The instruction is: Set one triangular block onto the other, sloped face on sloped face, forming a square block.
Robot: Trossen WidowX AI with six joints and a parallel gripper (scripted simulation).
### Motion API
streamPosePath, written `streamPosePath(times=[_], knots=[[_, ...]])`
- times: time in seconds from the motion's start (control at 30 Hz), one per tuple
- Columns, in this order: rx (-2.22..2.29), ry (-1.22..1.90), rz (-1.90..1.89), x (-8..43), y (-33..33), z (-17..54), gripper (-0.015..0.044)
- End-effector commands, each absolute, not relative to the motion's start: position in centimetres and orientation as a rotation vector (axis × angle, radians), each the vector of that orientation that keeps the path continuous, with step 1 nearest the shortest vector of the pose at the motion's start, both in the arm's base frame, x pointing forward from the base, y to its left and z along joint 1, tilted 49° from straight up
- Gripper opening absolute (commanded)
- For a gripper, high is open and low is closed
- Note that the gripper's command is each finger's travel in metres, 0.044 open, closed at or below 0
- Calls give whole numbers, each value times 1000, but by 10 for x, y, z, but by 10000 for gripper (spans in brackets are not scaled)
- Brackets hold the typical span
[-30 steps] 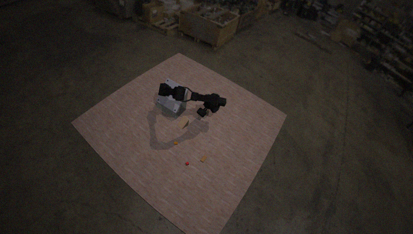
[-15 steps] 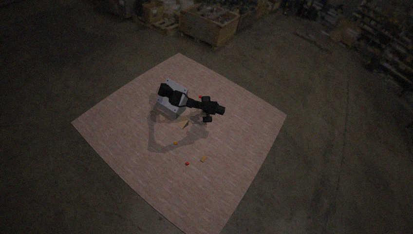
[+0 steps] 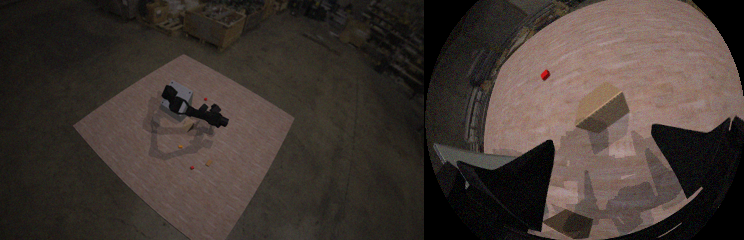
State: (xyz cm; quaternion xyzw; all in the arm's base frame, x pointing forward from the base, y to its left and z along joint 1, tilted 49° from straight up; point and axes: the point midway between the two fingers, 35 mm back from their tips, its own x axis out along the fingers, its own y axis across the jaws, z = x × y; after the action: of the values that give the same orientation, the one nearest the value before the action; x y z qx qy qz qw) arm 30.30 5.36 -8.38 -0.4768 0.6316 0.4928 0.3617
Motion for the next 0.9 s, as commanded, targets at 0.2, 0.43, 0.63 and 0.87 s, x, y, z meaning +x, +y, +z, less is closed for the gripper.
streamPosePath(times=[0.2, 0.43, 0.63, 0.87], knots=[[-1428, 1164, 1804, 319, 49, -59, 440], [-1428, 1164, 1804, 319, 49, -59, 440], [-1428, 1164, 1805, 318, 48, -65, 440], [-1428, 1164, 1805, 316, 48, -76, 440]])
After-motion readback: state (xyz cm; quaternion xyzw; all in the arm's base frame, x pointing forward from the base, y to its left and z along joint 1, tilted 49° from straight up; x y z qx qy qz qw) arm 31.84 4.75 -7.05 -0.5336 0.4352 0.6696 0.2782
